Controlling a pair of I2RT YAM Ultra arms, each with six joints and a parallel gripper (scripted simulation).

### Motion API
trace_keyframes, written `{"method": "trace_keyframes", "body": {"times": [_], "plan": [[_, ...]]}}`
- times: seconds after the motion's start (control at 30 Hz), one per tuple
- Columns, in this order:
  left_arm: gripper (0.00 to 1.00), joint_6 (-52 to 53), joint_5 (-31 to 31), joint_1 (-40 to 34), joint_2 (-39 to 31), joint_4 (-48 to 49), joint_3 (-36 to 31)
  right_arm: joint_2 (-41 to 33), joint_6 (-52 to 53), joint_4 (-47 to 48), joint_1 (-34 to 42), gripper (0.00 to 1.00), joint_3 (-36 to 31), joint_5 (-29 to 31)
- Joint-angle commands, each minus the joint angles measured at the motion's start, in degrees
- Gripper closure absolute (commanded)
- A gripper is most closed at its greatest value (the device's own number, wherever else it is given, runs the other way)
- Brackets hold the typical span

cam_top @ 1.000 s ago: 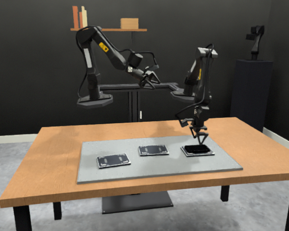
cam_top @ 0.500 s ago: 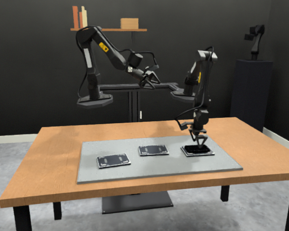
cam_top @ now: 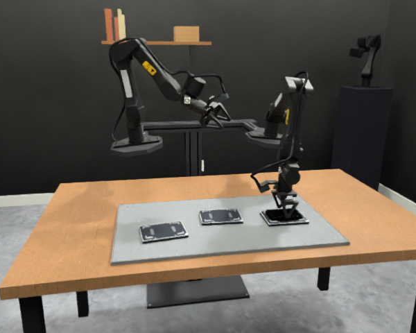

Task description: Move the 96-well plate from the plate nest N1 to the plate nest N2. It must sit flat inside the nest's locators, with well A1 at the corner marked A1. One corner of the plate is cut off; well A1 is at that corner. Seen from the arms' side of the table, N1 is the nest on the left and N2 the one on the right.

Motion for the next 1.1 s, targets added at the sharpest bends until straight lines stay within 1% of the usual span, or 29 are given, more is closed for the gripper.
{"method": "trace_keyframes", "body": {"times": [0.0,0.3,0.33,0.47,0.5,0.57,0.87,0.9,0.93,1.07], "plan": [[0.00,0.48,0.05,0.58,1.38,1.06,1.45,-1.19,-0.49,-0.18,0.34,0.00,-0.95,0.24],[0.00,0.40,0.06,0.51,1.24,0.31,1.53,-1.19,-0.49,-0.18,0.34,0.00,-0.95,0.24],[0.04,0.40,0.06,0.51,1.24,0.31,1.53,-1.19,-0.49,-0.18,0.34,0.00,-0.95,0.24],[0.04,0.14,0.06,0.23,0.94,0.30,0.92,-1.19,-0.49,-0.18,0.34,0.00,-0.95,0.24],[0.08,0.14,0.06,0.23,0.94,0.30,0.92,-1.19,-0.49,-0.18,0.34,0.00,-0.95,0.24],[0.08,0.14,0.06,0.23,0.93,0.31,0.91,-1.19,-0.49,-0.18,0.34,0.00,-0.95,0.24],[0.21,0.09,0.06,0.18,0.86,-0.23,0.63,-1.19,-0.49,-0.18,0.34,0.00,-0.95,0.24],[0.33,0.09,0.06,0.18,0.86,-0.23,0.63,-1.19,-0.49,-0.18,0.34,0.00,-0.95,0.24],[0.22,0.09,0.06,0.18,0.86,-0.23,0.63,-1.19,-0.49,-0.18,0.34,0.00,-0.95,0.24],[0.22,-0.03,0.06,0.12,-0.33,-0.68,-0.23,-1.19,-0.49,-0.18,0.34,0.00,-0.95,0.24]]}}
